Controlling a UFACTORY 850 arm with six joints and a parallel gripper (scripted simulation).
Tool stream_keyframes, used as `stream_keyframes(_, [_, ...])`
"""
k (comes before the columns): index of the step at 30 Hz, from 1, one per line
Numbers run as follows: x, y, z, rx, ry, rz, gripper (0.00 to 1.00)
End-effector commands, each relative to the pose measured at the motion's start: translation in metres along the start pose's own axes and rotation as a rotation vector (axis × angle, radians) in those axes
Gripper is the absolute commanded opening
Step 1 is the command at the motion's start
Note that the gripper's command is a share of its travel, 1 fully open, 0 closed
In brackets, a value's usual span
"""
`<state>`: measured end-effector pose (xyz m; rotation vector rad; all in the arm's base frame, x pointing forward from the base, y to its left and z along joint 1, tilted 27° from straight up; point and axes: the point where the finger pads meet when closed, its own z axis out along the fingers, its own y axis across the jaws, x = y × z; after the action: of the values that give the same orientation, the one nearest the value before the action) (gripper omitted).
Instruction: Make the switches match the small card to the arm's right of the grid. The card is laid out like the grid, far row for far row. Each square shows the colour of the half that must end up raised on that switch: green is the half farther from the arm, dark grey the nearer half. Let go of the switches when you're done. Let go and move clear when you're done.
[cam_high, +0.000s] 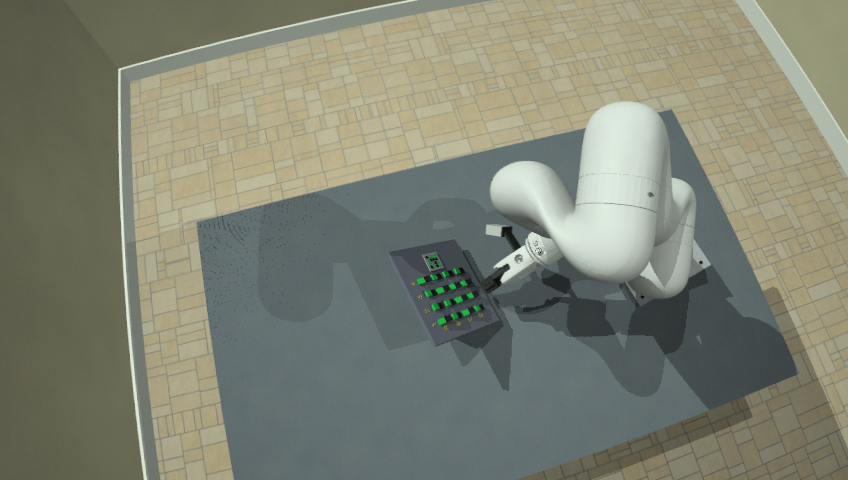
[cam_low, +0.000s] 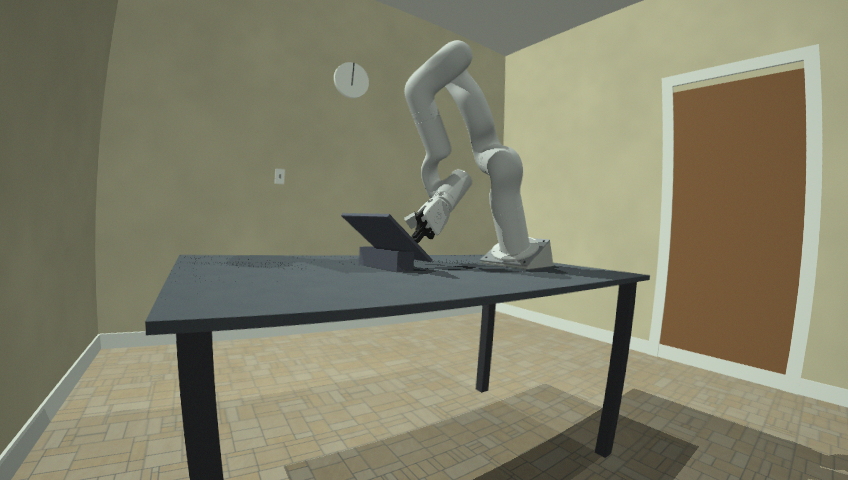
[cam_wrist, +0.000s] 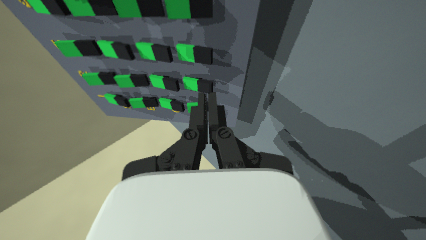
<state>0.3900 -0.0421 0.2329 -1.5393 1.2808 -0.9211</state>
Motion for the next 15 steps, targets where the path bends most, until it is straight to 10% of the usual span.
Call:
stream_keyframes(1, [0.0002, -0.0004, 0.0000, 0.001, 0.000, 0.000, 0.00])
stream_keyframes(15, [0.0003, -0.0006, 0.0029, 0.001, 0.000, 0.000, 0.00])
